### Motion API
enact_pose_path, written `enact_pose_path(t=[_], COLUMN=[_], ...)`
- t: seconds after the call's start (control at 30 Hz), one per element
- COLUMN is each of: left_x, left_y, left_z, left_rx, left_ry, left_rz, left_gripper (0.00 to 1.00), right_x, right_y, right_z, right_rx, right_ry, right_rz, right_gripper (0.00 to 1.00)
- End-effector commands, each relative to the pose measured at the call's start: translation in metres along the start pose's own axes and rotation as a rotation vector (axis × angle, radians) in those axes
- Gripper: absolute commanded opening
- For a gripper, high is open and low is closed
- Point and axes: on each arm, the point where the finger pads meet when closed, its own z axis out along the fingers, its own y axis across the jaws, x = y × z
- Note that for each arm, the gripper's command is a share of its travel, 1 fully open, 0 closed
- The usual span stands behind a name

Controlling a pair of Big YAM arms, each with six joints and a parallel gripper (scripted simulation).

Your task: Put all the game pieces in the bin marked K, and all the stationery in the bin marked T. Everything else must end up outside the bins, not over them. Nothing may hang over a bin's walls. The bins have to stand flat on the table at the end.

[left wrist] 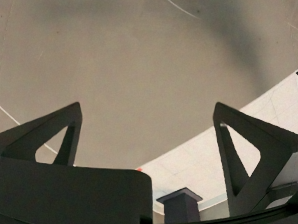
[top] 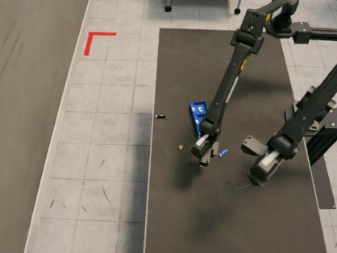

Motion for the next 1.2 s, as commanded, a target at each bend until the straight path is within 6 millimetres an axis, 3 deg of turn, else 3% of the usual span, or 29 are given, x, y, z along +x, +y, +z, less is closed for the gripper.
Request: enact_pose_path(t=[0.0, 0.6, 0.63, 0.8, 1.0, 1.17], left_x=[0.003, 0.003, 0.003, 0.003, 0.003, 0.003], left_y=[-0.003, -0.003, -0.003, -0.003, -0.003, -0.003], left_z=[-0.005, -0.005, -0.005, -0.005, -0.005, -0.005], left_rx=[-0.003, -0.003, -0.003, -0.003, -0.003, -0.003], left_ry=[0.001, 0.001, 0.001, 0.001, 0.001, 0.001], left_rz=[0.000, 0.000, 0.000, 0.000, 0.000, 0.000], left_gripper=[1.00, 1.00, 1.00, 1.00, 1.00, 1.00], right_x=[-0.011, -0.017, -0.017, -0.014, -0.008, -0.006], right_y=[0.002, -0.005, 0.000, -0.012, -0.011, -0.011], right_z=[0.001, -0.012, 0.002, 0.024, 0.049, 0.056], right_rx=[0.006, 0.012, 0.008, 0.013, 0.013, 0.006], right_ry=[-0.010, -0.028, -0.017, -0.030, -0.027, -0.011], right_rz=[0.001, 0.003, 0.002, 0.007, 0.006, 0.005], right_gripper=[0.39, 0.39, 0.39, 0.39, 0.39, 0.39])
